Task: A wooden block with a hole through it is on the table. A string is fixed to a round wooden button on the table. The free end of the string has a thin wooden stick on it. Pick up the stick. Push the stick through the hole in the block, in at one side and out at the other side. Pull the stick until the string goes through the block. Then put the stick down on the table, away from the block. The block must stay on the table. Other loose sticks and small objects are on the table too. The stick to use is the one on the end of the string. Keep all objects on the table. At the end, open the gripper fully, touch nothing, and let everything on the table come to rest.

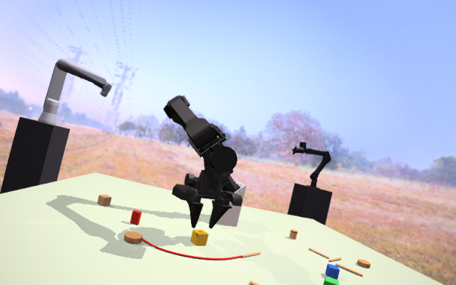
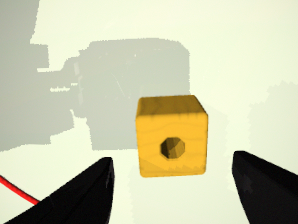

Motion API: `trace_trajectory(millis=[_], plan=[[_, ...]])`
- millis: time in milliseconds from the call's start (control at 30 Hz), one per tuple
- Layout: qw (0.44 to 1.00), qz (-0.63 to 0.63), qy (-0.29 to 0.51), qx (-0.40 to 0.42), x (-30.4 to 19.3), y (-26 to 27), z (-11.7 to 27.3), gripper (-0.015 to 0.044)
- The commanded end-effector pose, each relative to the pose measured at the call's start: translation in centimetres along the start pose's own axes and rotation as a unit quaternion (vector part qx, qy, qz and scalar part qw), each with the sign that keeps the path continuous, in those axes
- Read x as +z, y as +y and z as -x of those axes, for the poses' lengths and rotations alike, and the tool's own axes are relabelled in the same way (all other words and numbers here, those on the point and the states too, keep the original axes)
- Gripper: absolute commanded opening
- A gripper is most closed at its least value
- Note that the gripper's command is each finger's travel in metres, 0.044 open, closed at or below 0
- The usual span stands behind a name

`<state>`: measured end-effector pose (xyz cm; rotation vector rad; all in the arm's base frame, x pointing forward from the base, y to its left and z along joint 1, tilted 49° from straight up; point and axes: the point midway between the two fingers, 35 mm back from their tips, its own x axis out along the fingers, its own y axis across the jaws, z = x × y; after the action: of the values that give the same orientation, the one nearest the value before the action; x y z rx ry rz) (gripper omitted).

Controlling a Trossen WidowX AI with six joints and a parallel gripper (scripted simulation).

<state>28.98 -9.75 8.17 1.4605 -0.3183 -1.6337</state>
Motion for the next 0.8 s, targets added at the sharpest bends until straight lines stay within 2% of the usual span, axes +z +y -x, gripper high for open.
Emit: trace_trajectory(millis=[0, 533, 733, 767], plan=[[1.0, 0.003, -0.001, 0.0, 0.1, -0.1, -0.9, 0.0245], [1.0, 0.003, -0.002, 0.001, 0.3, -0.1, -2.4, 0.0245], [1.0, 0.0, -0.003, 0.003, 0.3, 0.0, -2.2, 0.0087], [1.0, 0.0, -0.003, 0.003, 0.3, 0.0, -2.2, 0.0081]])
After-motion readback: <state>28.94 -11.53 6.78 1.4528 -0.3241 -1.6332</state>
